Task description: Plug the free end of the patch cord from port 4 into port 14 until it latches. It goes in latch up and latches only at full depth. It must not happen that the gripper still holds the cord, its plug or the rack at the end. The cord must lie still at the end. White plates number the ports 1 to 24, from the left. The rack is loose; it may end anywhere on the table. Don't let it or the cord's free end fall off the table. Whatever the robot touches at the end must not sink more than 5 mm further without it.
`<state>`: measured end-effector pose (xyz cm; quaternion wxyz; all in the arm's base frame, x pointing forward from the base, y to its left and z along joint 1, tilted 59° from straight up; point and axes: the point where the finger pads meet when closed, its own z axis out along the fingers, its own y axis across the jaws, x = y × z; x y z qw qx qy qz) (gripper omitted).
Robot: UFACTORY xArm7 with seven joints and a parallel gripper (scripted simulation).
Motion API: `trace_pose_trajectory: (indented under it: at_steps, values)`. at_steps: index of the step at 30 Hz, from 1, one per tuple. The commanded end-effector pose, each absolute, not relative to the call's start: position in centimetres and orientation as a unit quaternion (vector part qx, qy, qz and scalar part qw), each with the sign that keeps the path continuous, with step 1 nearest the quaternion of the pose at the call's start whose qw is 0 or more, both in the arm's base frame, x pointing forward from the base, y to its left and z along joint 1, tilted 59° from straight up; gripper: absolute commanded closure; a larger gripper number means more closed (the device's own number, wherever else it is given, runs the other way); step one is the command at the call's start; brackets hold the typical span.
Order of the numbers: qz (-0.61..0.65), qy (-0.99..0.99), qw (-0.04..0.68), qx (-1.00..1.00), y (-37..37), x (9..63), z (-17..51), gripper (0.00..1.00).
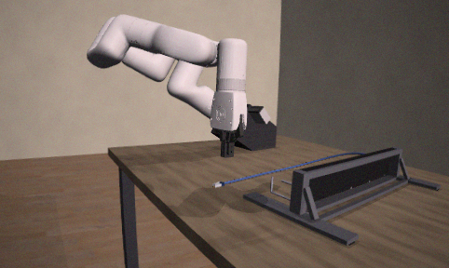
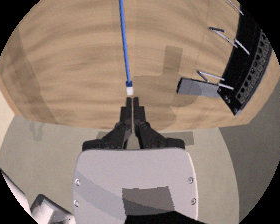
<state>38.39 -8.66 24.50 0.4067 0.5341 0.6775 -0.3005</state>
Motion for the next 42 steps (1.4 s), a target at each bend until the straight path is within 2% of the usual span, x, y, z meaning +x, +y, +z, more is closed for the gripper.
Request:
trace_pose_trajectory:
  at_steps: [1, 13, 23, 34, 42]
  values:
    - [-0.294, 0.666, 0.422, 0.540, -8.1, 38.9, 24.3, 1.00]
    - [-0.194, 0.568, 0.543, 0.587, -3.4, 42.3, 21.2, 1.00]
    - [-0.077, 0.505, 0.605, 0.611, 1.0, 44.2, 18.0, 1.00]
    - [0.058, 0.453, 0.626, 0.632, 5.8, 45.2, 14.2, 1.00]
    - [0.202, 0.406, 0.603, 0.656, 10.9, 45.2, 9.6, 1.00]
